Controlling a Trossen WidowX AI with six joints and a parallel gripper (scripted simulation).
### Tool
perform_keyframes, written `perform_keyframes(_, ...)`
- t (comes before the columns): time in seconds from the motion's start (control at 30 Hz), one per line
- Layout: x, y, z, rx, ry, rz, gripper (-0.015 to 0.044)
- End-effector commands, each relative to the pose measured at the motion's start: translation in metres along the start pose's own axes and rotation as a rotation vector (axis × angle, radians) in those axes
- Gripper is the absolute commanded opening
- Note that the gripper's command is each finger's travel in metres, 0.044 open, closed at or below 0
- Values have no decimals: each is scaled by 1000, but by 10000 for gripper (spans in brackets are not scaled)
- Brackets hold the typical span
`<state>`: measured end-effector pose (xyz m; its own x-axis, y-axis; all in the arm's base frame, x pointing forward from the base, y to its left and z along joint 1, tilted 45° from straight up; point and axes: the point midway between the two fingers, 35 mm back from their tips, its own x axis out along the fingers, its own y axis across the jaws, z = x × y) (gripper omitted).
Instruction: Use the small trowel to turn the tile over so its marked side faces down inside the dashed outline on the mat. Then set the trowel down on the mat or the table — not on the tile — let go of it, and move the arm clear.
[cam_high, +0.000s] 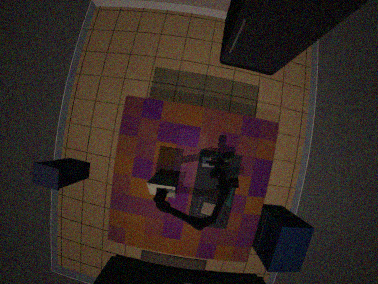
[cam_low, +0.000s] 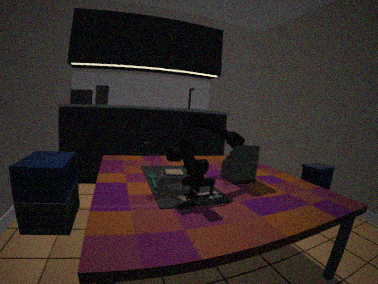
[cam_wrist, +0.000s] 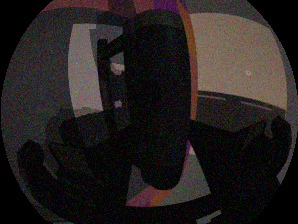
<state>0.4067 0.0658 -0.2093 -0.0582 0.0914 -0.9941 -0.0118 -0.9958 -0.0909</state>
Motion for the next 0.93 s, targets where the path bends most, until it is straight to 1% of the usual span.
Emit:
perform_keyframes(0.0, 1, 0, 0, -4, 0, -3, 300)
perform_keyframes(0.27, -3, 0, 0, -3, 0, -3, 300)
perform_keyframes(0.63, -57, 0, 0, 1, 0, 0, 300)
perform_keyframes(0.77, -60, 0, 0, 1, 0, 0, 300)
perform_keyframes(0.83, -68, -6, 4, 1, 1, -1, 300)
perform_keyframes(0.9, -89, -24, 16, 2, 4, -2, 300)
